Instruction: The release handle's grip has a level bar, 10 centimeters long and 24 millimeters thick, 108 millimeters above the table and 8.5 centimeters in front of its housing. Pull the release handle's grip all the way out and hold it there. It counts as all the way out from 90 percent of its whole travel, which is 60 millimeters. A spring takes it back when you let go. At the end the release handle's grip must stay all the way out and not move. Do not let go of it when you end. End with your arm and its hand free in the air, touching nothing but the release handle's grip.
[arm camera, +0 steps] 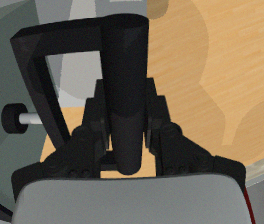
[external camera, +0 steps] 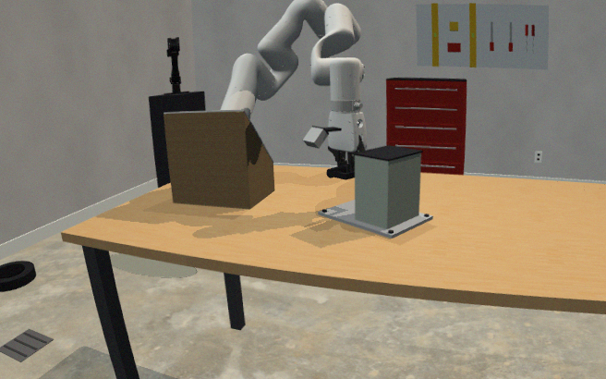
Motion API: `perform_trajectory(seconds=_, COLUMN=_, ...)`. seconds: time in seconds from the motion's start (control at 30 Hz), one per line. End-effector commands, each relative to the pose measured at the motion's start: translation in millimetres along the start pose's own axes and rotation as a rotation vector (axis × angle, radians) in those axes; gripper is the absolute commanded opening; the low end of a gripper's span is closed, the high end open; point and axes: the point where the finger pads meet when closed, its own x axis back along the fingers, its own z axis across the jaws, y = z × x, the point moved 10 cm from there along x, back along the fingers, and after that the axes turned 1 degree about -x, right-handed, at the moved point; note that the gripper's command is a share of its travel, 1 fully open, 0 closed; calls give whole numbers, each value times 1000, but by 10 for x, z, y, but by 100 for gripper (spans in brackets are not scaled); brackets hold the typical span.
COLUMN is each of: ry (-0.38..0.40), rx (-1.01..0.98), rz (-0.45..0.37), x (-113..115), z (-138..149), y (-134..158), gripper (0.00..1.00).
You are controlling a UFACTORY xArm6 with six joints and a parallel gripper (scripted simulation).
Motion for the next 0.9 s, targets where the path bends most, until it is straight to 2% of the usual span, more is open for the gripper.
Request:
perform_trajectory(seconds=0.0, ry=0, rx=0, rz=-1, x=7, z=37, y=1, gripper=0)
perform_trajectory(seconds=0.87, ry=0, rx=0, rz=-1, x=7, z=519, y=-8, gripper=0)
